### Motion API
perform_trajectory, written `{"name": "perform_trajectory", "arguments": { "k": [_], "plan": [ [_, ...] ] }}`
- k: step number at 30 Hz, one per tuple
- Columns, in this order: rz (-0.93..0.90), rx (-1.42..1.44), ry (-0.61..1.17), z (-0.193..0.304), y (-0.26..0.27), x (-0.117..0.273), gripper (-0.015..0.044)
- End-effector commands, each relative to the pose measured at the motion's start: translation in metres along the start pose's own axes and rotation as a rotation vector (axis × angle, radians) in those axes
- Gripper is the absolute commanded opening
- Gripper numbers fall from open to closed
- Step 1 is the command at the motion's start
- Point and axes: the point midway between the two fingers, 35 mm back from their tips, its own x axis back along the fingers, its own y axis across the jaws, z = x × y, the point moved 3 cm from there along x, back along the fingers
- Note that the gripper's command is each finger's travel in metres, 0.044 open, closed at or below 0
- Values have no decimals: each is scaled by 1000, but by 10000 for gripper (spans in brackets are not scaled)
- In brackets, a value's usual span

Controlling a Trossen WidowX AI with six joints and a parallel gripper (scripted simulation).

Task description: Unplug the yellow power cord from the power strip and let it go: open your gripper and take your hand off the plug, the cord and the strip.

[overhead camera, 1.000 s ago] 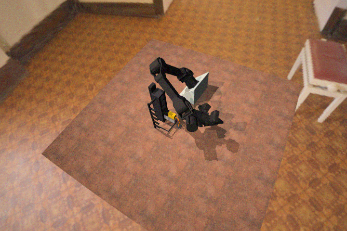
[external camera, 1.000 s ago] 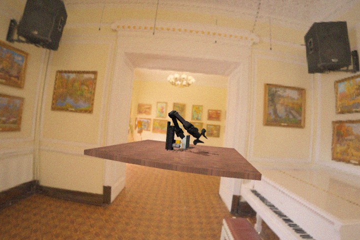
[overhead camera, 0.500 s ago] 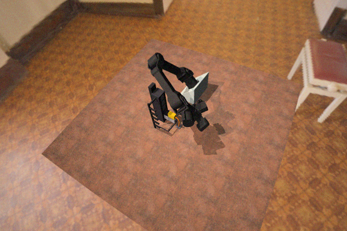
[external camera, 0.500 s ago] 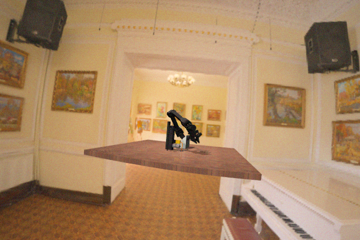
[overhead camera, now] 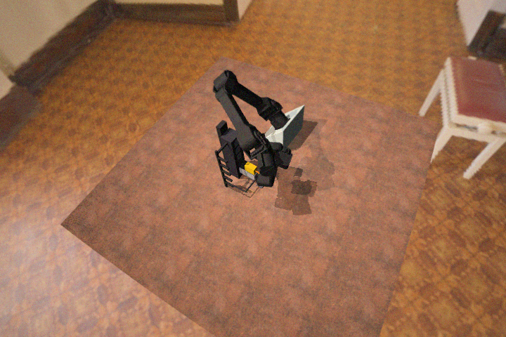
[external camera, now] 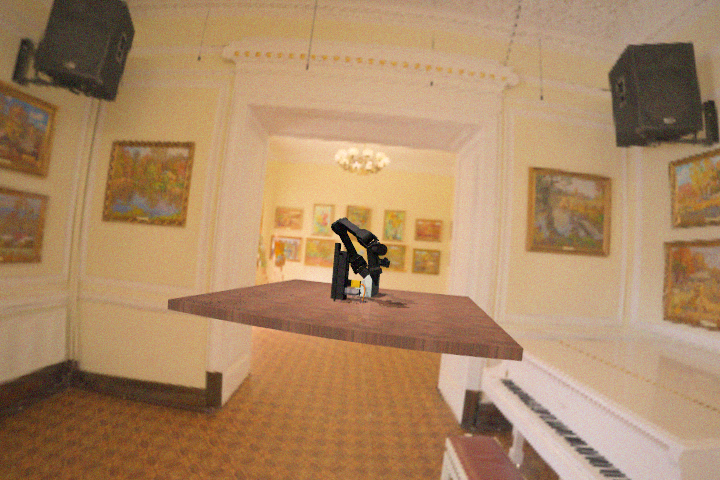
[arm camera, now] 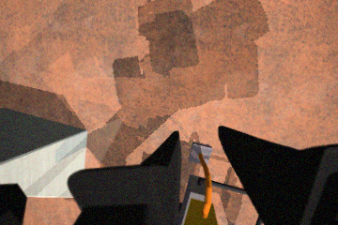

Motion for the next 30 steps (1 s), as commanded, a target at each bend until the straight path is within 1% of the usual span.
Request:
{"name": "perform_trajectory", "arguments": {
  "k": [1,16,30],
  "plan": [
    [100,-323,186,38,-1,25,160],
    [100,-323,186,37,-1,25,160],
    [100,-322,186,57,5,29,160]
  ]
}}
